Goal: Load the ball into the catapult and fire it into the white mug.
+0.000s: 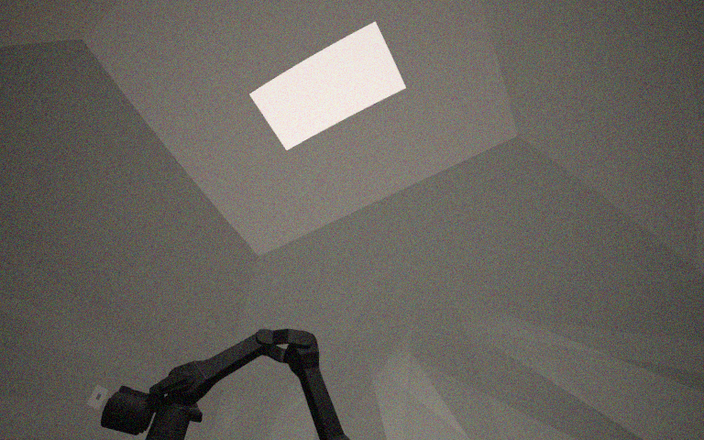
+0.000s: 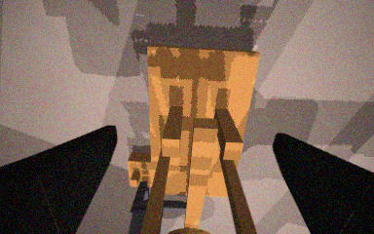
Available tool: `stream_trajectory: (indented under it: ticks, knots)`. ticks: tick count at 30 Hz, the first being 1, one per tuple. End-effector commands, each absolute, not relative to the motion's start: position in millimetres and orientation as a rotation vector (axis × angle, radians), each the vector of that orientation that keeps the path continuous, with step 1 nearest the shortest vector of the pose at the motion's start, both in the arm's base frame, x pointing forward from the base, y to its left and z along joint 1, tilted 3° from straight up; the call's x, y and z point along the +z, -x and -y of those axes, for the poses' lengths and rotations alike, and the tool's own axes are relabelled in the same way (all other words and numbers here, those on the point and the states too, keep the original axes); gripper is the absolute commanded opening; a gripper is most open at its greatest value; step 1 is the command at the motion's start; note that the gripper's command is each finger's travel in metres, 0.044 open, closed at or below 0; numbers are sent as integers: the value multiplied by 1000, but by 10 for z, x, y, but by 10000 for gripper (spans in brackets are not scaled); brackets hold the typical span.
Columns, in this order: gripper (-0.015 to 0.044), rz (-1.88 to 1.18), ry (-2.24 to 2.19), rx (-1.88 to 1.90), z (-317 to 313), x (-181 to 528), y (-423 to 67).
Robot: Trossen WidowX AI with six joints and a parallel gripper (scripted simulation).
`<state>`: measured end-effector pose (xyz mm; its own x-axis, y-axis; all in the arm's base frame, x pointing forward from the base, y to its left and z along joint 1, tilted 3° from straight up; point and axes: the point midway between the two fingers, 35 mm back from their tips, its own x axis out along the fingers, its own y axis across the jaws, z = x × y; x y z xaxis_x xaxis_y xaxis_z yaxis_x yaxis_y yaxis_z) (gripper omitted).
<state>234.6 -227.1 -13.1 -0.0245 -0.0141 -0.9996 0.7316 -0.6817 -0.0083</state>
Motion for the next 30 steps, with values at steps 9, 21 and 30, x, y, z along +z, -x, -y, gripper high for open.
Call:
stream_trajectory:
  ticks: [9, 21, 30]
  knots:
    - [440, -760, -1713, -1770, 2251, -350, -2320]
    - [440, -760, -1713, -1770, 2244, -502, -2307]
    - [256, -754, -1710, -1766, 2260, -475, -2322]
